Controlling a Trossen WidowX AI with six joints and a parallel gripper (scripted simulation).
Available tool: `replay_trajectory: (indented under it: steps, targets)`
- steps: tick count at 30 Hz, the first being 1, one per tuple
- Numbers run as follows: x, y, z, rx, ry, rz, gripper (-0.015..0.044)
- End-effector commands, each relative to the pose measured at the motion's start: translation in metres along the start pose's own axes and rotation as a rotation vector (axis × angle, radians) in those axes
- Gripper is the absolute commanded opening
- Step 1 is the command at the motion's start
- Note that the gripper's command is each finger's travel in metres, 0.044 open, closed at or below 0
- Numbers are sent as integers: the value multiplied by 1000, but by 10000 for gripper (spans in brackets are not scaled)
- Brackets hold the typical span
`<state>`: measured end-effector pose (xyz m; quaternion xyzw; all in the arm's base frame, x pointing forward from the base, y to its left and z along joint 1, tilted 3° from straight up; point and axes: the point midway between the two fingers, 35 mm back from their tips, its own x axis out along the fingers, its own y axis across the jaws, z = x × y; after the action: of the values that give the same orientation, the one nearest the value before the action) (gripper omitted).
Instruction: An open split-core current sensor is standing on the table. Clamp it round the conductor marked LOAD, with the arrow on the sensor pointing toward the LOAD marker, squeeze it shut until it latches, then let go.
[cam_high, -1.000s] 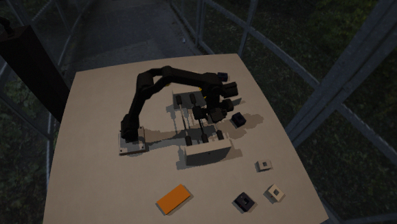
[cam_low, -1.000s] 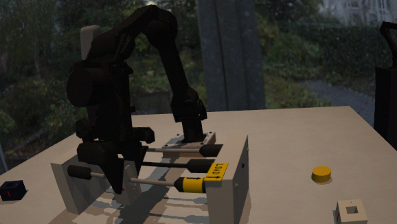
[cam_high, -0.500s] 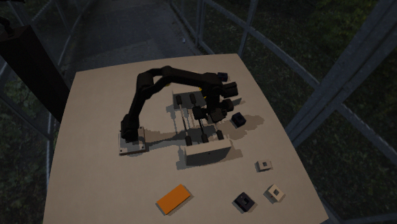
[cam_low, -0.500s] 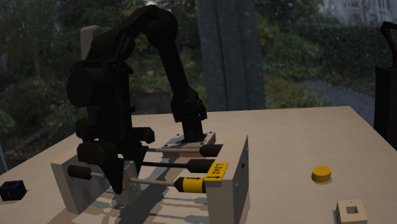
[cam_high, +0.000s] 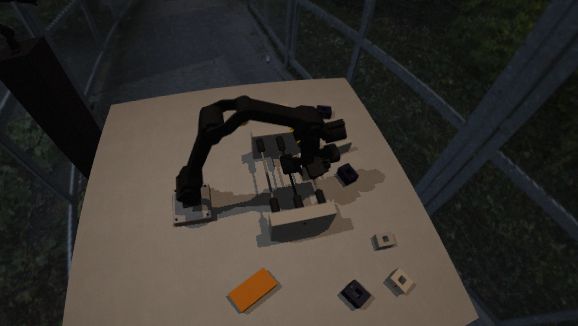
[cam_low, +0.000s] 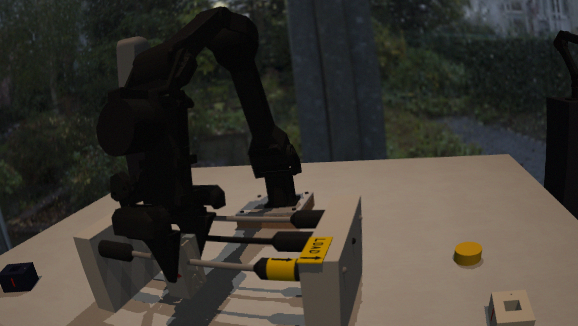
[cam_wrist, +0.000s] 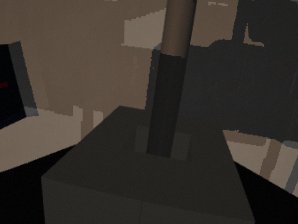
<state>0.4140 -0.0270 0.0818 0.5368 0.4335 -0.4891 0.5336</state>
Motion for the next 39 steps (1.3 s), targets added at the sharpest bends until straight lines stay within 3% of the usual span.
replay_trajectory:
  steps: [1, 3, 10, 19, 26, 39]
  targets:
    - [0, 0, 0, 0, 0, 0, 272]
    - [0, 0, 0, 0, 0, 0, 272]
    - [0, 0, 0, 0, 0, 0, 440]
    - [-3, 0, 0, 0, 0, 2, 440]
    - [-97, -10, 1, 3, -1, 104, 440]
    - [-100, -11, 1, 3, -1, 106, 440]
